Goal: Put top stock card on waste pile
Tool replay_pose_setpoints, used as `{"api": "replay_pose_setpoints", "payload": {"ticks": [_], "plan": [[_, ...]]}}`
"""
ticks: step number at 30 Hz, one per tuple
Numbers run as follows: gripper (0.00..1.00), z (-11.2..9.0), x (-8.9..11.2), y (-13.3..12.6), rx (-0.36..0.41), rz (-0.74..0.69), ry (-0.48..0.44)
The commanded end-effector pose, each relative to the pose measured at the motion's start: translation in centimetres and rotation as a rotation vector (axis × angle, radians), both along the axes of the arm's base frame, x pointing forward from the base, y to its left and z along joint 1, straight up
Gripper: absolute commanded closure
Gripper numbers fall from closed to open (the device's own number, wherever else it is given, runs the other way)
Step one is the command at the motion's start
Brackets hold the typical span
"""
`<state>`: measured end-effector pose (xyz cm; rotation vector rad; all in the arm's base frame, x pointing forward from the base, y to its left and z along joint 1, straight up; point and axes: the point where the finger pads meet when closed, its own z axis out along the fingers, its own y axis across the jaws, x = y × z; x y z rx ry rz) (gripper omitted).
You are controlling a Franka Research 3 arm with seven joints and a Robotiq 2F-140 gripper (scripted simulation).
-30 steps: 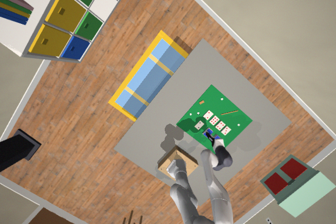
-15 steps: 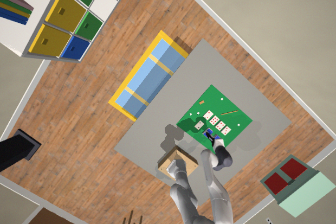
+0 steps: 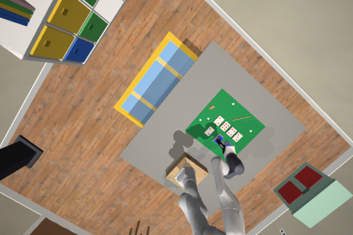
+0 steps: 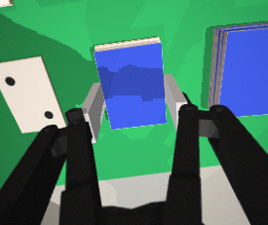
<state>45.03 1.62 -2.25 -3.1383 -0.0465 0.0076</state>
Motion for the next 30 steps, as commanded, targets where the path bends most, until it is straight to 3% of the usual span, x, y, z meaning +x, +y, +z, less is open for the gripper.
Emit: {"api": "replay_pose_setpoints", "payload": {"ticks": [1,30], "plan": [[0.57,0.00,0.18,-0.11,-0.001,-0.005,-0.004],[0.57,-0.54,0.18,-0.11,-0.001,-0.005,-0.004]]}}
